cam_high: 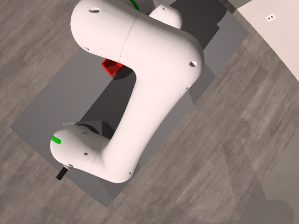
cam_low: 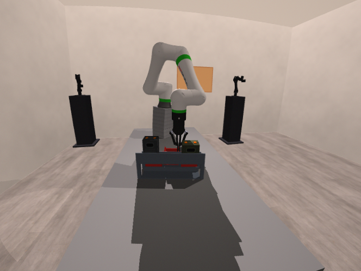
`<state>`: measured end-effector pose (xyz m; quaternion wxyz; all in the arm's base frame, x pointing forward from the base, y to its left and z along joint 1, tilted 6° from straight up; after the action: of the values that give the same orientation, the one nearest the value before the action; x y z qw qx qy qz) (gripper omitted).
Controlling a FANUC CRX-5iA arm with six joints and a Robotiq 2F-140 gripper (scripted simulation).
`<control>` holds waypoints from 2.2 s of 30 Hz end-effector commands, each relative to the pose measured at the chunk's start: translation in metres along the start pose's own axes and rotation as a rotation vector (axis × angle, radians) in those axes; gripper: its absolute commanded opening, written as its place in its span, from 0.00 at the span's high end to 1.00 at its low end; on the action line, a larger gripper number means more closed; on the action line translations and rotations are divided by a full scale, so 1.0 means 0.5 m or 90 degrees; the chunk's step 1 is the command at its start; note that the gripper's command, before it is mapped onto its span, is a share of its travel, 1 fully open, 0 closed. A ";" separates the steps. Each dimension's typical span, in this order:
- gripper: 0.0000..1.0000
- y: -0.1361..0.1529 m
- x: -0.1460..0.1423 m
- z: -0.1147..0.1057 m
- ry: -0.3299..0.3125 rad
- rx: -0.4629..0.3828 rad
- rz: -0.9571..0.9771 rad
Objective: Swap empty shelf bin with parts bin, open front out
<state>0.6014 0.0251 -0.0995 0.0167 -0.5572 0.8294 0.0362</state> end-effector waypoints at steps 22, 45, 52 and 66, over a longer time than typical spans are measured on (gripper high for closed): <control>0.85 -0.001 -0.001 -0.002 0.000 0.001 0.000; 0.85 -0.001 -0.001 -0.004 0.000 0.001 0.000; 0.85 -0.001 -0.001 -0.007 0.000 0.001 0.000; 0.85 0.001 0.000 -0.028 0.000 0.001 0.000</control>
<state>0.6006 0.0243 -0.0870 0.0168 -0.5573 0.8294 0.0361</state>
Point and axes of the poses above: the point where the finger pads meet when closed, its own z axis out along the fingers, its own x axis across the jaws, y = z × x, the point moved 8 cm from there along -z, back along the fingers, and after that the axes turned 10 degrees about z, right-handed, at the moved point
